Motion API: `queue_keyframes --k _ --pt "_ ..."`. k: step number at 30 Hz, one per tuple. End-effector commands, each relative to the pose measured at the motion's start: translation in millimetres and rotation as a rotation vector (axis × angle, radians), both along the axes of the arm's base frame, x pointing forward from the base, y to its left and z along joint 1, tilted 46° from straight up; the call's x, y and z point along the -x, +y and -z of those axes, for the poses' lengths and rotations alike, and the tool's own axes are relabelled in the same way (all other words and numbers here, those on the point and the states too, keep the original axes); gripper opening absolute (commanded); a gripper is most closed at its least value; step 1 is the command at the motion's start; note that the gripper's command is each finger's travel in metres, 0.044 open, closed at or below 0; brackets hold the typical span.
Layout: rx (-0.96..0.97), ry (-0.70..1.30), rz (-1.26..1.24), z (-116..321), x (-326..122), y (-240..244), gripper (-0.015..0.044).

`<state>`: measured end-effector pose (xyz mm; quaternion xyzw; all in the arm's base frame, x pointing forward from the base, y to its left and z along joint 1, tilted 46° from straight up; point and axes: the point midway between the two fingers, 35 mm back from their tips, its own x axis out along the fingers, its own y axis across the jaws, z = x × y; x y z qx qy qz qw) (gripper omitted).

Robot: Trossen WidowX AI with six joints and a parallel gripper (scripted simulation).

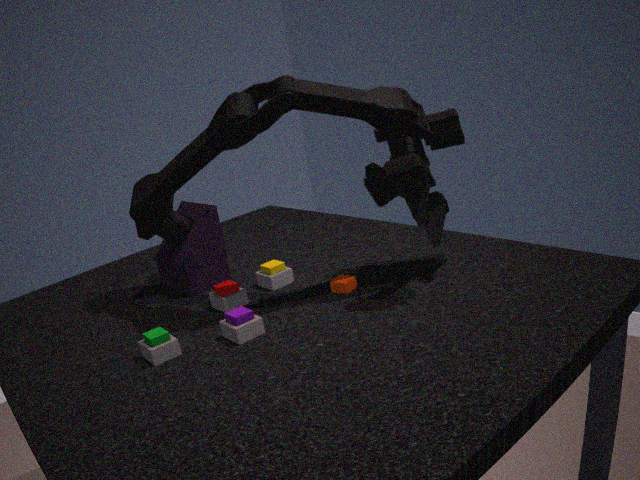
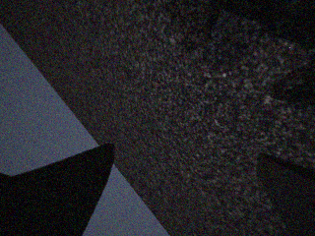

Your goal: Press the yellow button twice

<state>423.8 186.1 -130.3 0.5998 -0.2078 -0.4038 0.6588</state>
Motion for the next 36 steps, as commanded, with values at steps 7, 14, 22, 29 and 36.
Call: queue_keyframes --k 7,14,22,29,36 --pt "-0.365 -0.333 0.162 -17 23 2 0.0400" --pt "-0.771 -0.771 0.440 -40 59 -1 0.0400" --pt "-1.024 -1.141 0.711 -59 96 -9 0.0400" --pt "-1.146 -1.403 0.892 -70 120 -15 0.0400" --pt "-1.229 -1.685 1.074 -80 145 -24 0.0400"
